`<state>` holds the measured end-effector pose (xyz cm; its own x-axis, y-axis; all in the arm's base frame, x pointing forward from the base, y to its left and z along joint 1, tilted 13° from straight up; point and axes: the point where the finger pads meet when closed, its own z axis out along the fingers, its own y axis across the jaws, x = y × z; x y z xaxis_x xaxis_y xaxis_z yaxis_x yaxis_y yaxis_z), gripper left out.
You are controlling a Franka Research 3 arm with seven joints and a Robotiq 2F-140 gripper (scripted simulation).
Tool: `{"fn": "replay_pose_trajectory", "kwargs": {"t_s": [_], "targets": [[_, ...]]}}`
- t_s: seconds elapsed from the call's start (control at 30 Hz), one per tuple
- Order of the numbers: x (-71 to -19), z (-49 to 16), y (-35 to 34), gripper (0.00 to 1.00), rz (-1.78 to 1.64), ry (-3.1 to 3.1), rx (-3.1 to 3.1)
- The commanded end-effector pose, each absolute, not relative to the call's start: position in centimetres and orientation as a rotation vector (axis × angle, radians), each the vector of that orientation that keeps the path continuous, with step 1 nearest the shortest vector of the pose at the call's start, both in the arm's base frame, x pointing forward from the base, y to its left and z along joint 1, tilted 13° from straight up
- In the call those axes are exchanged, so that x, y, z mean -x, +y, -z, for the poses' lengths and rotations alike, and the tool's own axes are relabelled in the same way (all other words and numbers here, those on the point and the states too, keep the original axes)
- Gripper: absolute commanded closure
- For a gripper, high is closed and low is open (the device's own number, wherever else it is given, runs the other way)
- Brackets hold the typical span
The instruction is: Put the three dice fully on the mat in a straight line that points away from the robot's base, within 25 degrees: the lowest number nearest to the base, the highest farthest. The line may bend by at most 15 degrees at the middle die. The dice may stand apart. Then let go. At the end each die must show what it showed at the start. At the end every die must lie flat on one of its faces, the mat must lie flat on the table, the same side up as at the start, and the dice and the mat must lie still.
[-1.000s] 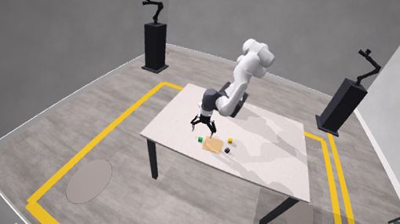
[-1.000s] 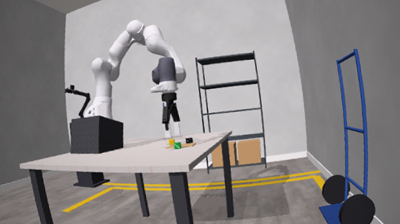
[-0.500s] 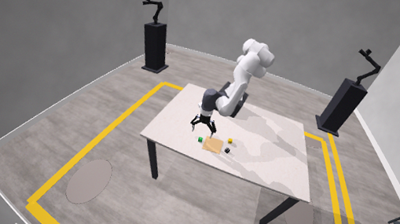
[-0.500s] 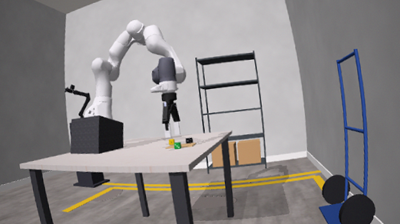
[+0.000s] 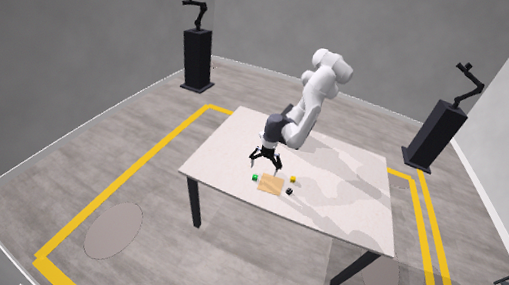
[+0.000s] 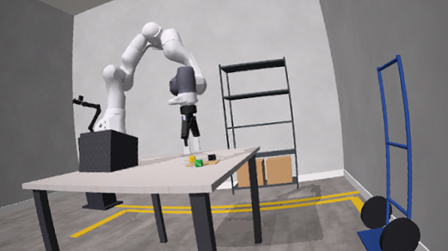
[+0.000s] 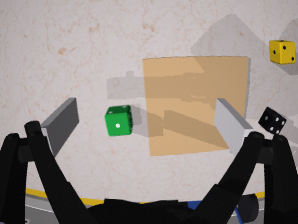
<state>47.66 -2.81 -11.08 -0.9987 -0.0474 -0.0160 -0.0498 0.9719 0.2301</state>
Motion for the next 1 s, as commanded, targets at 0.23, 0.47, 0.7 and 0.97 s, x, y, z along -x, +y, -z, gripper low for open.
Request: {"fn": "replay_pose_trajectory", "kwargs": {"t_s": [0.23, 0.47, 0.7, 0.97], "targets": [[-44.4, 9.5, 3.6, 0.00, -0.352, 3.102, 0.056], [-42.1, 8.5, 7.9, 0.00, -0.352, 3.102, 0.056], [-39.6, 7.5, 12.6, 0.00, -0.352, 3.102, 0.056], [-38.5, 7.0, 14.7, 0.00, -0.352, 3.102, 0.056]]}}
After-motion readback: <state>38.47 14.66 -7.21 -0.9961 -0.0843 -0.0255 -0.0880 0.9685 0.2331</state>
